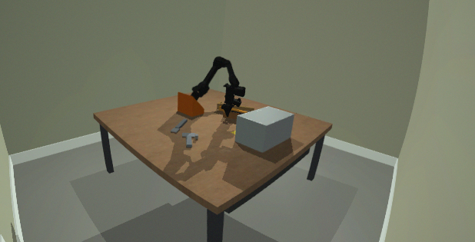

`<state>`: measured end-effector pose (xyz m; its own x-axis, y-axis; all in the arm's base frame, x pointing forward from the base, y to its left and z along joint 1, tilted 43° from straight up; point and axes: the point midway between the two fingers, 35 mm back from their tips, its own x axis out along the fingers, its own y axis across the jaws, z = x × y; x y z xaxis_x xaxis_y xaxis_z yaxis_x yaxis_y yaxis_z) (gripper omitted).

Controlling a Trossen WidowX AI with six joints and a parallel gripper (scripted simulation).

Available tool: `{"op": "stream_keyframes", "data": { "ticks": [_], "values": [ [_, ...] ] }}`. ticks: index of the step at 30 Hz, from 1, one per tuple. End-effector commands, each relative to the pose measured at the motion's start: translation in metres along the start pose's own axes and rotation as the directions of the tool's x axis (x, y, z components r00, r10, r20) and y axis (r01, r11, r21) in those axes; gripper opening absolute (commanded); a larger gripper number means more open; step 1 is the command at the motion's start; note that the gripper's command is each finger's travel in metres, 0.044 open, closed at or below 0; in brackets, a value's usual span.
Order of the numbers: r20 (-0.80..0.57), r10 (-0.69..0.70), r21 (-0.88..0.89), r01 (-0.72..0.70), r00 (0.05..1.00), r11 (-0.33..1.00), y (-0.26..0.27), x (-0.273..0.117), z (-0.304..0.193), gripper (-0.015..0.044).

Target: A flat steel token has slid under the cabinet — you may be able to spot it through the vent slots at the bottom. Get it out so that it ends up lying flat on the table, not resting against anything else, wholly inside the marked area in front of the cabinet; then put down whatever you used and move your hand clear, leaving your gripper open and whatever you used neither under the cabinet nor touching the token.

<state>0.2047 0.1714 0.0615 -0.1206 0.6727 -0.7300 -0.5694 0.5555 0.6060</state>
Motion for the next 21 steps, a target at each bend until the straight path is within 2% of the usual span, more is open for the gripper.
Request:
{"op": "stream_keyframes", "data": {
  "ticks": [1, 21],
  "values": [
    [0.001, 0.001, -0.004, -0.001, 1.0, 1.0, 0.0002, -0.0002, 0.0003, 0.0],
    [0.0, 0.001, 0.053, -0.001, 1.0, 0.999, 0.0045, -0.0008, 0.0026, 0.0]
  ]
}}
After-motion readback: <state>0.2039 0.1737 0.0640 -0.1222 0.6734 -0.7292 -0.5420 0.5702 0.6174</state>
